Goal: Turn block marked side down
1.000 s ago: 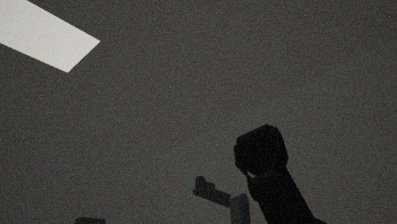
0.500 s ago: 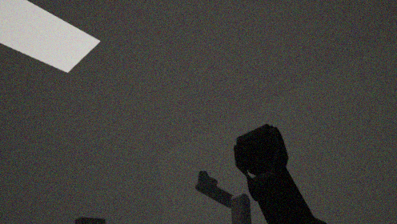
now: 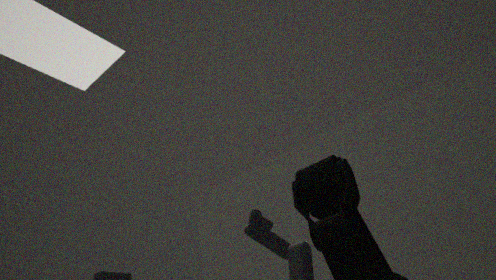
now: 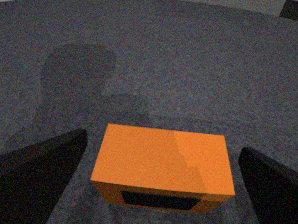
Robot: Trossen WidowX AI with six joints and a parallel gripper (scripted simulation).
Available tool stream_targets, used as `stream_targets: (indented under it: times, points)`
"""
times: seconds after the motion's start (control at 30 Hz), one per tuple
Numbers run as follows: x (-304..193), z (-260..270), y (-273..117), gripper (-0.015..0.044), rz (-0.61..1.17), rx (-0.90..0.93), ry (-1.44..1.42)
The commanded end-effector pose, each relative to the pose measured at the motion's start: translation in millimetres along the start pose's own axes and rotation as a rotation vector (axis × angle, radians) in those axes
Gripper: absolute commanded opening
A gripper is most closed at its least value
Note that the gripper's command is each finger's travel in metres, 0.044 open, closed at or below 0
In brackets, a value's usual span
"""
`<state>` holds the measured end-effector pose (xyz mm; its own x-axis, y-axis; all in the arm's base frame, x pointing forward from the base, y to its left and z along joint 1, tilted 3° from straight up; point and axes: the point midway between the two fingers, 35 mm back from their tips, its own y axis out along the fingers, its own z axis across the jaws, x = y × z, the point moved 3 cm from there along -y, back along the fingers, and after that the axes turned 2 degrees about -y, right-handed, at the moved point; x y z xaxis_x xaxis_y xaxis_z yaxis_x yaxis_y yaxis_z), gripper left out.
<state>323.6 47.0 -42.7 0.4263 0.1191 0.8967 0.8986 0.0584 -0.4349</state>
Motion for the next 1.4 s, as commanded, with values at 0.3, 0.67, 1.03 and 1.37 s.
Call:
stream_targets:
  times: [0.3, 0.67, 1.03, 1.37]
  points:
    - [14.6, 1.9, 10.6, 0.0440, 0.149, 0.006, -0.003]
    - [74.6, -1.0, -27.5, 0.0440, 0.439, 0.015, 0.002]
    - [73.8, -2.6, -45.4, 0.0440, 0.535, 0.015, -0.004]
    - [78.4, -2.2, -39.5, 0.0440, 0.583, 0.017, -0.005]
